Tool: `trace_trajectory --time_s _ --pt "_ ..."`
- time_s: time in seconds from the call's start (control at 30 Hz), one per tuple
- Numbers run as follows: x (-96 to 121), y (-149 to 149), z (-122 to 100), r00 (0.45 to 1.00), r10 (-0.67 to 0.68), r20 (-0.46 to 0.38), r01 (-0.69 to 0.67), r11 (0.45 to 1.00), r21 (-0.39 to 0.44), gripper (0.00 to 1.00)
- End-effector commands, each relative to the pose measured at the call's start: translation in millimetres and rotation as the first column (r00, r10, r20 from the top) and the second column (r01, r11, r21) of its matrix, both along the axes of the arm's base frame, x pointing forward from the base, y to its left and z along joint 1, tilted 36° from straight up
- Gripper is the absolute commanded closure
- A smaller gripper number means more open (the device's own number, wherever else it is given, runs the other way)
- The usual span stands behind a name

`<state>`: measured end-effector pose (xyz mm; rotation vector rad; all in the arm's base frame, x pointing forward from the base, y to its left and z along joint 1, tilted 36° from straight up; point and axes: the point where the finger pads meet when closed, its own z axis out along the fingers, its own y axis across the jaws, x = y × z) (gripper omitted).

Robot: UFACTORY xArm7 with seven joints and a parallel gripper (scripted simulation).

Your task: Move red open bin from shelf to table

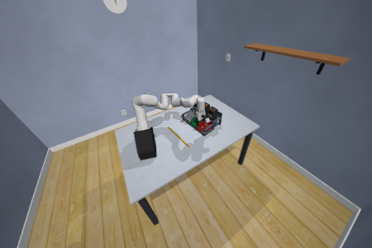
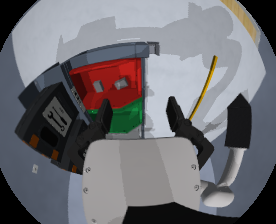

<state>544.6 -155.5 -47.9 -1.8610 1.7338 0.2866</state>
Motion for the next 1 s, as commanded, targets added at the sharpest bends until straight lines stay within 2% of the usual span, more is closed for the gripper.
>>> trace_trajectory --time_s 0.0,0.03,0.43,0.6,0.97 --pt "4.3 11.1 -16.8 1.0 -0.001 0.001 0.001 1.0 -0.001 0.0" --pt "5.4 14.4 -21.7 1.0 -0.001 0.001 0.001 1.0 -0.001 0.0" --pt "5.4 14.4 -21.7 1.0 -0.001 0.001 0.001 1.0 -0.001 0.0" --pt "13.8 38.9 -57.6 1.0 -0.001 0.001 0.001 1.0 -0.001 0.0" --pt "13.8 38.9 -57.6 1.0 -0.001 0.001 0.001 1.0 -0.001 0.0"
